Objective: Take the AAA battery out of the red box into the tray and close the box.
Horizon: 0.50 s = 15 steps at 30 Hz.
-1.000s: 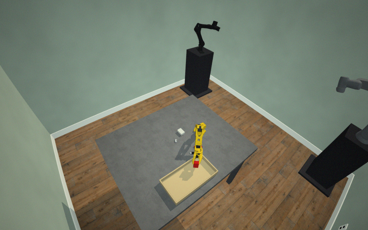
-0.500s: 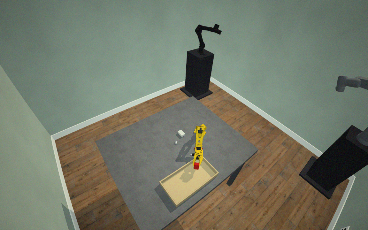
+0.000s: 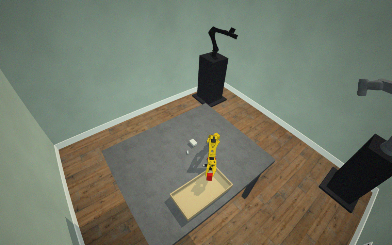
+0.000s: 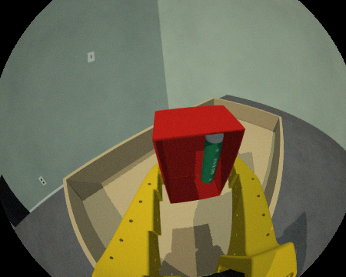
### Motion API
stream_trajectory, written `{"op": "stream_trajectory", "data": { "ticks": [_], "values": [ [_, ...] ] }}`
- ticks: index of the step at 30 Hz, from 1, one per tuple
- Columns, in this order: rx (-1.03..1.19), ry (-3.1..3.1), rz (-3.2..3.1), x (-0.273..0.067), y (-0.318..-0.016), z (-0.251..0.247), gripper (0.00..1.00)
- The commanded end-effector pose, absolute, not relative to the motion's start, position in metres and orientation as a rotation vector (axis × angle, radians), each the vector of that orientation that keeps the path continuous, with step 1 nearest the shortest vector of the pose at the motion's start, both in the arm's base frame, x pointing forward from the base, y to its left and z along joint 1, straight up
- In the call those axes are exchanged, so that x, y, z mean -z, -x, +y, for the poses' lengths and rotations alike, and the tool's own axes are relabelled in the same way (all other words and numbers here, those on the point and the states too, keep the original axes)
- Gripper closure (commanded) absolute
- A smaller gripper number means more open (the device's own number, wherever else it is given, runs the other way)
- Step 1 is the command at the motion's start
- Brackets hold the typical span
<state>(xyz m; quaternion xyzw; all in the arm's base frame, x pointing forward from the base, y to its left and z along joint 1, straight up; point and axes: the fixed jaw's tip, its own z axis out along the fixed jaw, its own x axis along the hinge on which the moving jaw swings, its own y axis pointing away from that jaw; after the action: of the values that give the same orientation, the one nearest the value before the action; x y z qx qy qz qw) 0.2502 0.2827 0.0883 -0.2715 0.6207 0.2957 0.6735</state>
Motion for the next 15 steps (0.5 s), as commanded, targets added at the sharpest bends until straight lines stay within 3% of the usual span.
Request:
{"op": "stream_trajectory", "data": {
  "ticks": [1, 15],
  "values": [
    [-0.672, 0.579, 1.323, -0.1075, -0.2535, 0.2830, 0.79],
    [-0.675, 0.574, 1.309, -0.1099, -0.2534, 0.2829, 0.79]
  ]
}}
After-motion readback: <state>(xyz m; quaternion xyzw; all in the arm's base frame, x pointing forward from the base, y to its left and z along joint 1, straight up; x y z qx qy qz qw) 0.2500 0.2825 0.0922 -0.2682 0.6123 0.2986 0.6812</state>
